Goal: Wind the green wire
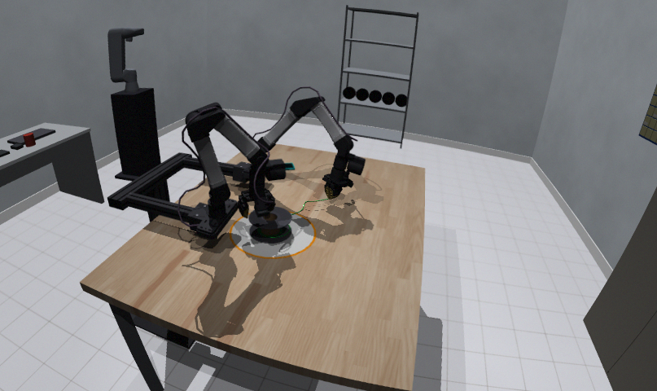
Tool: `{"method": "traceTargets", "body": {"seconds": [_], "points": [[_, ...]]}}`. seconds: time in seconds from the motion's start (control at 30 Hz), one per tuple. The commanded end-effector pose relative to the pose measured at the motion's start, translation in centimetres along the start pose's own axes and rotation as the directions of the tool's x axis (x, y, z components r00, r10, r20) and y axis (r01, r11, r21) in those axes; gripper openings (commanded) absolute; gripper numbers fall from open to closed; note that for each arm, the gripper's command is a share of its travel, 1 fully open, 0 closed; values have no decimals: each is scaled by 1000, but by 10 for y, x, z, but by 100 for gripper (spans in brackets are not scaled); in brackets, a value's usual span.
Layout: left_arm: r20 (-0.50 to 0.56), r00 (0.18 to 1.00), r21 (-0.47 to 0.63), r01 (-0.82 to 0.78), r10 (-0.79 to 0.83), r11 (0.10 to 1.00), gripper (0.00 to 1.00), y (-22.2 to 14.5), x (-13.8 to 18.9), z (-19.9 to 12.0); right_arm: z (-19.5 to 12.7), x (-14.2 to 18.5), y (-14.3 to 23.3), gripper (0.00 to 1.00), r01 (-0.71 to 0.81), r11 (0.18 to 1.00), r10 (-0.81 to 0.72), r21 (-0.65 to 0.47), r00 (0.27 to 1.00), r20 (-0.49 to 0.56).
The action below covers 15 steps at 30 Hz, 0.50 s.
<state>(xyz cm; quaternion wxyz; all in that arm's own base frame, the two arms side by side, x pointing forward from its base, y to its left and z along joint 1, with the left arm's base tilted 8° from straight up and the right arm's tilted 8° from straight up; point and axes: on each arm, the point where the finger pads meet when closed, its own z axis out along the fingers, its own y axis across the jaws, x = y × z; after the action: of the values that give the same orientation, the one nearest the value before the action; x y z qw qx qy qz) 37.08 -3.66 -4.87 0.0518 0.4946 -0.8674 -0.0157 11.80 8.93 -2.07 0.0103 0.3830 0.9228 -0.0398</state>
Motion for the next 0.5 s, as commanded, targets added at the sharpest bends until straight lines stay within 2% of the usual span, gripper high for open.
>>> {"method": "traceTargets", "body": {"seconds": [0.0, 0.3, 0.47], "points": [[41, 999, 60, -9, 6, 998, 0, -11, 0, -23, -6, -5, 9, 81, -195, 980, 196, -30, 978, 73], [41, 999, 60, -9, 7, 998, 0, -12, 0, -25, -4, -5, 6, 81, -195, 980, 196, -30, 978, 73], [41, 999, 60, -9, 7, 998, 0, -12, 0, -26, 13, -5, 3, 81, -195, 980, 196, -30, 978, 73]]}}
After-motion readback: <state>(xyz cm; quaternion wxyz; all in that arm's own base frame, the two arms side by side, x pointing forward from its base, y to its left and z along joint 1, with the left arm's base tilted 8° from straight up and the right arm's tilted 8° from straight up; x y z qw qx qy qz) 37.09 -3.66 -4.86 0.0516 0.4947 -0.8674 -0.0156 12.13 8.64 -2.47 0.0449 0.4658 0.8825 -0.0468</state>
